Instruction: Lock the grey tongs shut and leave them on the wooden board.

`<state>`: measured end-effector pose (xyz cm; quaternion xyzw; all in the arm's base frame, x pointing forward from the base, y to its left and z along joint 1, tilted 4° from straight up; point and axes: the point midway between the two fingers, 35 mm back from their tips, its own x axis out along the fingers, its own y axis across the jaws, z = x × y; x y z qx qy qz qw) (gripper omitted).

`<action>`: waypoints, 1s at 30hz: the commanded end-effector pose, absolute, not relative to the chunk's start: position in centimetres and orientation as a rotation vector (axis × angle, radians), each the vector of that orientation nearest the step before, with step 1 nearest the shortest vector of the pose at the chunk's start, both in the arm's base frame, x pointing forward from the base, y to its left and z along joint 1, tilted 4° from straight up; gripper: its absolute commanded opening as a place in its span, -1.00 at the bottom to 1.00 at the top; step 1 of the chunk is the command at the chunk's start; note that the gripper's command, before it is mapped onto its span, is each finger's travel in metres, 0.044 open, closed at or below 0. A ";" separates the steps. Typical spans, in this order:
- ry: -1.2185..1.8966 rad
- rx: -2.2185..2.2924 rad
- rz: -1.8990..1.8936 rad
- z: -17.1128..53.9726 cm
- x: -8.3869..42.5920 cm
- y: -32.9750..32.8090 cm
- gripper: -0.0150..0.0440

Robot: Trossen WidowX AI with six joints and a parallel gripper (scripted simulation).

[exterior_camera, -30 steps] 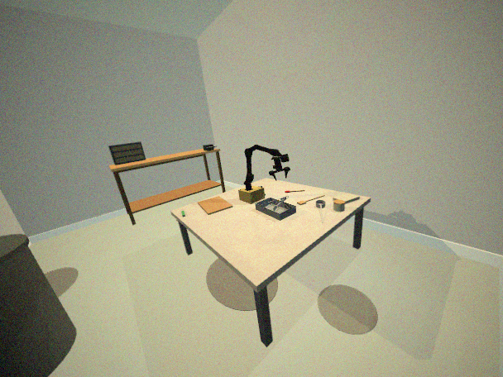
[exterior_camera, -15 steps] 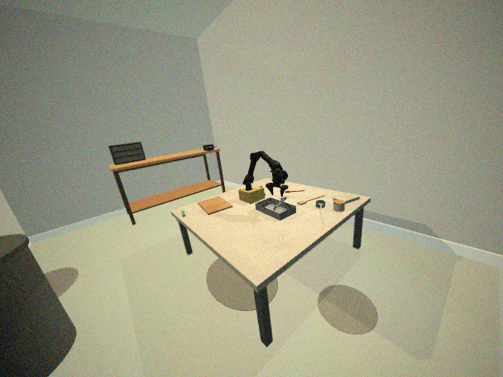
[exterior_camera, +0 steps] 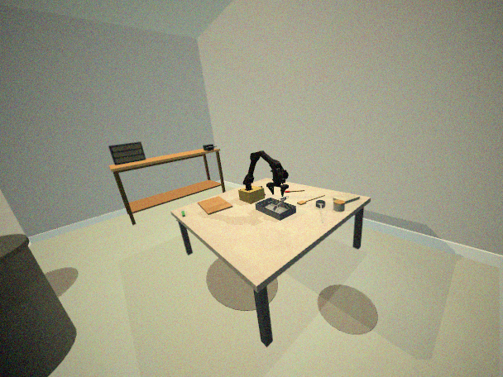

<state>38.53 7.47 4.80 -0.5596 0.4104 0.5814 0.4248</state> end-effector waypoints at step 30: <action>1.029 -1.395 1.454 -0.2 38.7 7.8 1.00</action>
